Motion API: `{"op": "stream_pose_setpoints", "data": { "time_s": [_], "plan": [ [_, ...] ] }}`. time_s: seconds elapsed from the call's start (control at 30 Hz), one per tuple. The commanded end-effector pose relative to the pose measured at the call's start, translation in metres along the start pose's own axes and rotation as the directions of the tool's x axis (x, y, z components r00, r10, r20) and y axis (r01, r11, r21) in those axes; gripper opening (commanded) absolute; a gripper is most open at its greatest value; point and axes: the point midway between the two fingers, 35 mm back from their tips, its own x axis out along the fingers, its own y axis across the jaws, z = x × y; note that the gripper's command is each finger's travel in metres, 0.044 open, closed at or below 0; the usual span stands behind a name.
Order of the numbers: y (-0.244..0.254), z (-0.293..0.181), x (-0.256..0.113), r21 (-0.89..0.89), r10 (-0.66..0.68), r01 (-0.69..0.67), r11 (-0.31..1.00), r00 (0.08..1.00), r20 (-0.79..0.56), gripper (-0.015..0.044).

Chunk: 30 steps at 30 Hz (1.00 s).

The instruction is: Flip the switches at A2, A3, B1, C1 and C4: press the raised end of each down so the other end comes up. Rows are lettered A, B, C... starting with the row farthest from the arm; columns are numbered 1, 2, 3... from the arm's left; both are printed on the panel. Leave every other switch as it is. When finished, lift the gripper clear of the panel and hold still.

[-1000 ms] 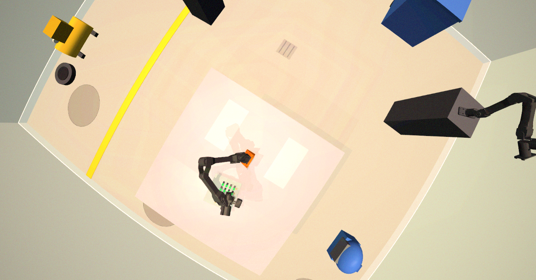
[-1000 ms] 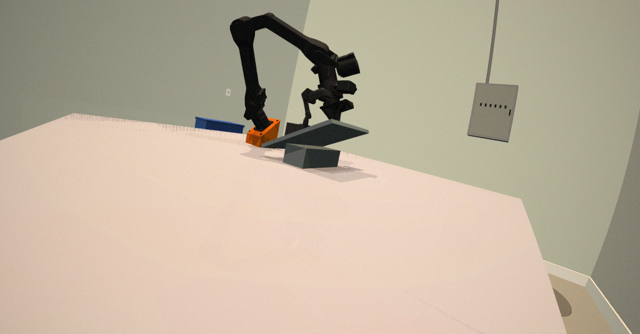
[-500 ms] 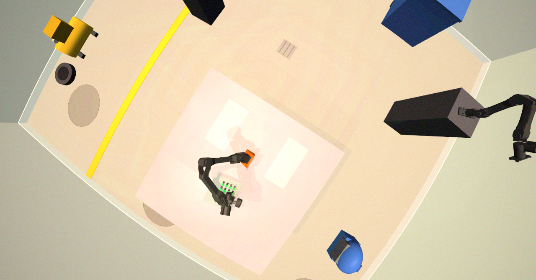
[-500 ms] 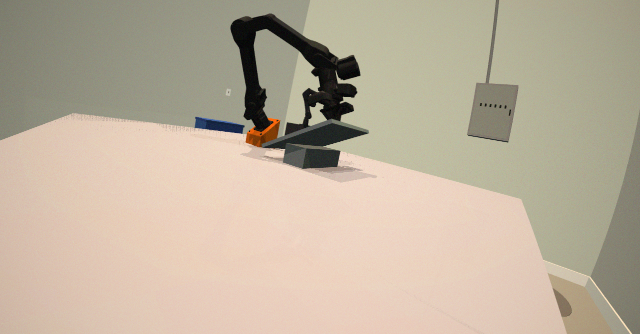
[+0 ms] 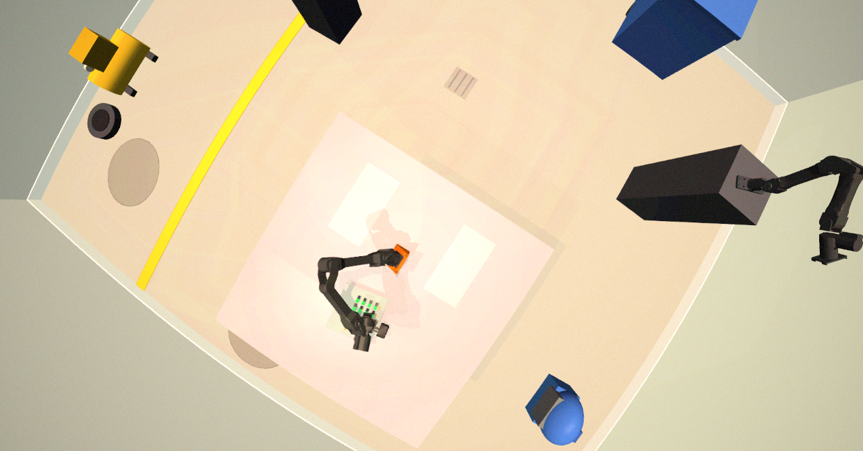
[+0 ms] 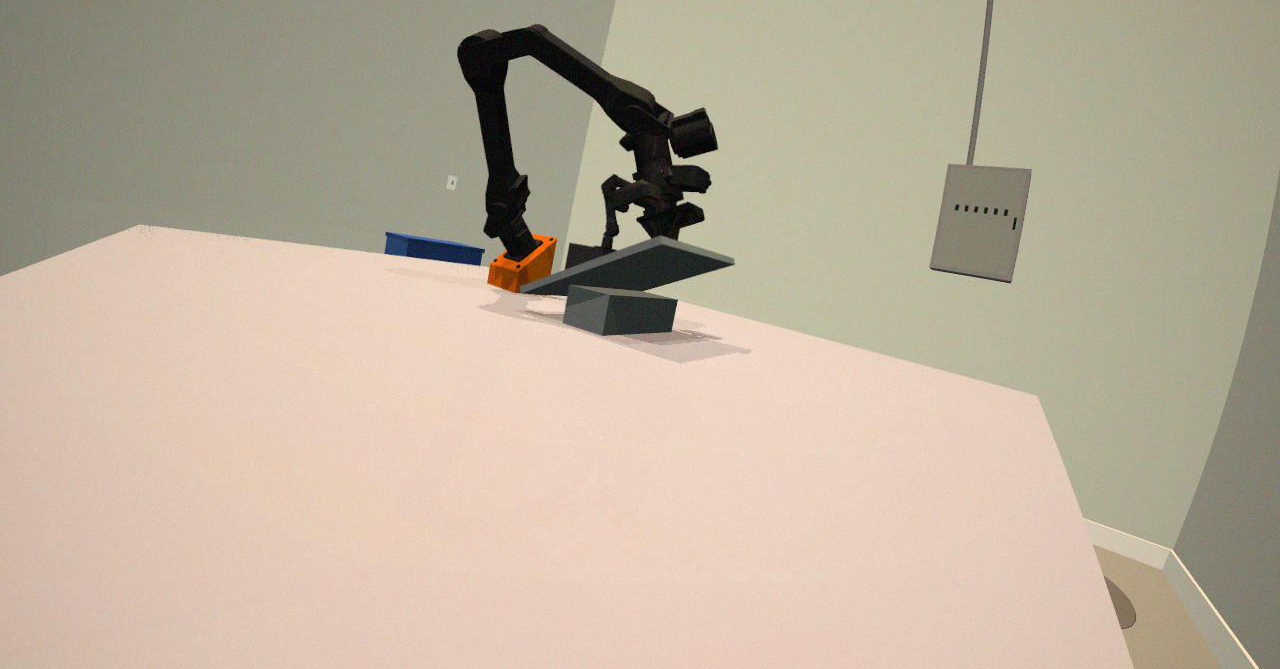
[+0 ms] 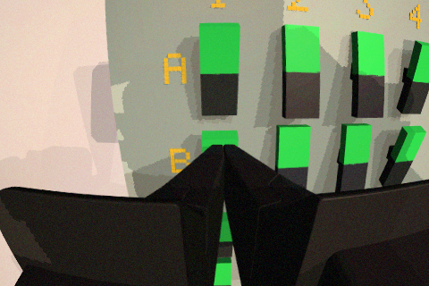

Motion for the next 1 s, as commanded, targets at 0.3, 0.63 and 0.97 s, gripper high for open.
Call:
{"op": "stream_pose_setpoints", "data": {
  "time_s": [0.3, 0.63, 0.97],
  "plan": [
    [0.0008, -0.0002, 0.0020, -0.005, 0.004, -0.004, 1.000, 1.000, -0.001, 0.0000],
    [0.0008, -0.0002, 0.0034, -0.005, 0.004, -0.004, 1.000, 1.000, -0.001, 0.0000],
    [0.0008, -0.0001, 0.0047, -0.005, 0.004, -0.004, 1.000, 1.000, -0.001, 0.0000]
  ]
}}
